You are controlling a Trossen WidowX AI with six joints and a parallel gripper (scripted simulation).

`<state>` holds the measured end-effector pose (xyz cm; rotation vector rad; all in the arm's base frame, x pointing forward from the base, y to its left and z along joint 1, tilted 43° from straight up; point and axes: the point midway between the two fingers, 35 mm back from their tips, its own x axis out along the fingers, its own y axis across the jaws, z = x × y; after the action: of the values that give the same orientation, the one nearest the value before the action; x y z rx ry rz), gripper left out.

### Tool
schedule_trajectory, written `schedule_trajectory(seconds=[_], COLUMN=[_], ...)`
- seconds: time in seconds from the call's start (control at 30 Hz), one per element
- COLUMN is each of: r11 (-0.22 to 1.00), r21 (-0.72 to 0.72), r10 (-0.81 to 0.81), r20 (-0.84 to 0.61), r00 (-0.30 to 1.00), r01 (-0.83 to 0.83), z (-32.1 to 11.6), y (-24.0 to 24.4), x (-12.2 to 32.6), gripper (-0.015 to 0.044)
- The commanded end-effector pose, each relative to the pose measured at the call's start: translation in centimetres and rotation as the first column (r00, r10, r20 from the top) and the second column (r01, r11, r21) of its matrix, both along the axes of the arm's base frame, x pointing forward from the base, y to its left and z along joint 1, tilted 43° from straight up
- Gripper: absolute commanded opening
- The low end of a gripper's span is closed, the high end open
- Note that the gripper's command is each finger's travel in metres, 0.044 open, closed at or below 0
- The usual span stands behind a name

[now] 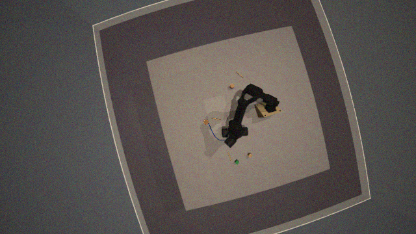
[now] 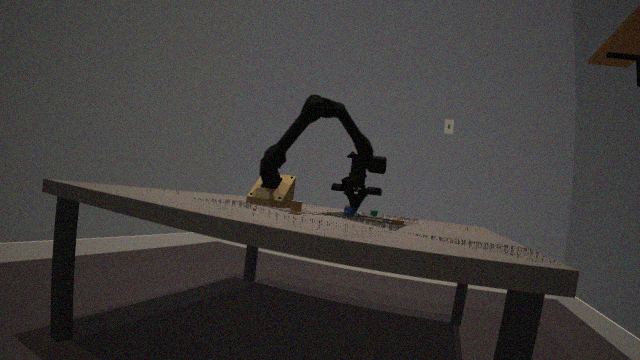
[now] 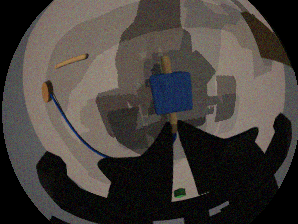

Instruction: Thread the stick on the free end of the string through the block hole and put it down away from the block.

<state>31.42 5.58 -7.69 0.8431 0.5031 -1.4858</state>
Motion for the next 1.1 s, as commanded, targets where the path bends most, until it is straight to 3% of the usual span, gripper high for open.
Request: schedule_trajectory(seconds=[0.0, 0.2, 0.37, 0.5, 0.67, 0.83, 0.9, 1.07], r11=[1.0, 1.0, 1.0, 1.0, 1.0, 1.0, 0.998, 0.916], r21=[-0.006, -0.006, 0.0, 0.001, 0.003, 0.01, 0.006, 0.036], r10=[0.002, 0.001, -0.001, -0.001, -0.001, 0.02, 0.068, 0.389], r20=[-0.007, -0.006, 0.0, 0.0, -0.001, 0.014, -0.028, -0.325], r00=[1.0, 1.0, 1.0, 1.0, 1.0, 1.0, 0.997, 0.862], r01=[-0.002, -0.001, 0.001, 0.001, 0.001, -0.021, -0.068, -0.4], z=[0.2, 0.5, 0.5, 1.2, 6.2, 6.3, 6.3, 6.9], y=[-0.6, -0.9, -0.6, 0.1, 4.7, 5.1, 5.0, 4.3], x=[-0.3, -0.4, -0.1, -0.1, -0.5, -0.3, -0.4, -0.5], gripper=[0.0, 0.0, 0.0125, 0.0125, 0.0125, 0.0125, 0.0125, 0.0125])
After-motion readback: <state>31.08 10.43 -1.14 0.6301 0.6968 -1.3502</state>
